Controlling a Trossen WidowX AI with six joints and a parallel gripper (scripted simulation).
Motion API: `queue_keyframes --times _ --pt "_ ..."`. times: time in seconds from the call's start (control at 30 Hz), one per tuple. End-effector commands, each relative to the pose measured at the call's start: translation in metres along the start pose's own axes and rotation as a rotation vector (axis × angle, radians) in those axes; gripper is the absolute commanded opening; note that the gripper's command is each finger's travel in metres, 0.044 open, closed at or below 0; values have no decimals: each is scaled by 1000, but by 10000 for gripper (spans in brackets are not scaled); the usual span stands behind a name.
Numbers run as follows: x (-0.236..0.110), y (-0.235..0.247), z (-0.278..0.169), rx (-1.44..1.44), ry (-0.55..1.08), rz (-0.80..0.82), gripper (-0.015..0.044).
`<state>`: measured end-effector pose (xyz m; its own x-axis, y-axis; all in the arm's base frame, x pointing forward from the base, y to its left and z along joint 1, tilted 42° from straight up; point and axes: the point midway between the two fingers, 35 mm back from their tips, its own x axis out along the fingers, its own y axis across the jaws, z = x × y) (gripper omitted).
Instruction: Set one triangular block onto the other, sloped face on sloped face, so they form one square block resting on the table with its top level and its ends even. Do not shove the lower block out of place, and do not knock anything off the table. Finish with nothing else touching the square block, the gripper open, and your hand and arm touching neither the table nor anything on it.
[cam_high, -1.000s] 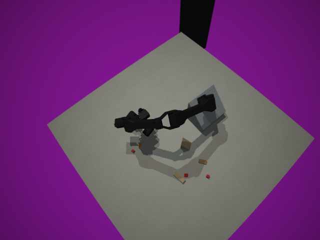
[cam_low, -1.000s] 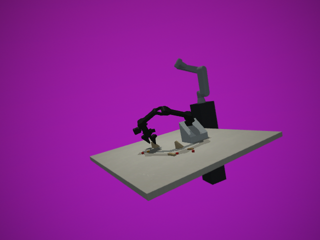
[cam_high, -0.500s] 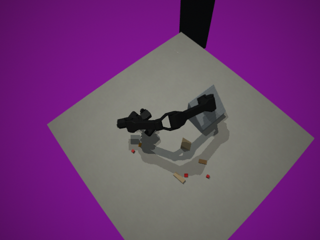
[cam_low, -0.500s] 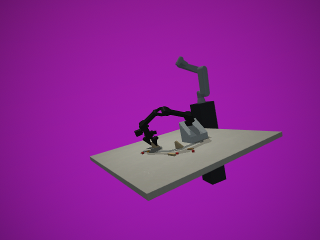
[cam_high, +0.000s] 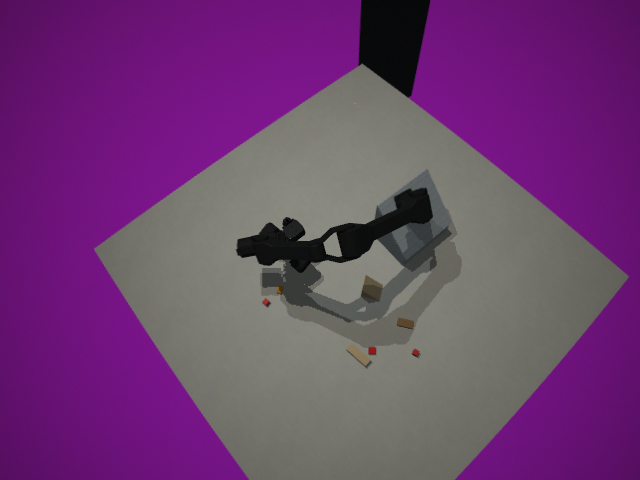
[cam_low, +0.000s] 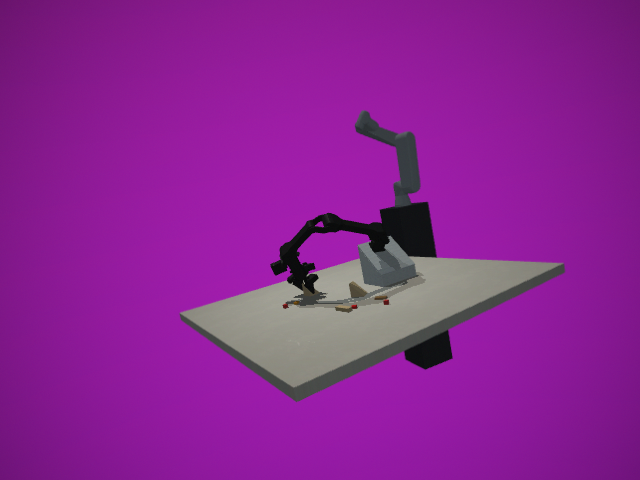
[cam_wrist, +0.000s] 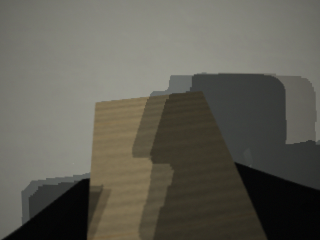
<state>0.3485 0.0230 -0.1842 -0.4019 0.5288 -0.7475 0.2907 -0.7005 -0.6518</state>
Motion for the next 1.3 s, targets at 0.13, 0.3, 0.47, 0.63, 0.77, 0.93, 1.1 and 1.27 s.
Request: queue_keyframes --times 0.13,0.3,0.47,0.63,0.77,0.93,1.1,1.27 --pt "1 -1 1 4 1 -4 210" --pt "0 -1 1 4 1 -4 98" --pt "-2 0 1 1 4 -2 0" --pt "-3 1 5 4 81 -2 0" --pt "-6 1 12 6 192 -1 0" --pt "-8 2 21 7 322 -1 0" --pt "-8 2 29 9 446 0 0" --pt "-8 3 38 11 573 1 0"
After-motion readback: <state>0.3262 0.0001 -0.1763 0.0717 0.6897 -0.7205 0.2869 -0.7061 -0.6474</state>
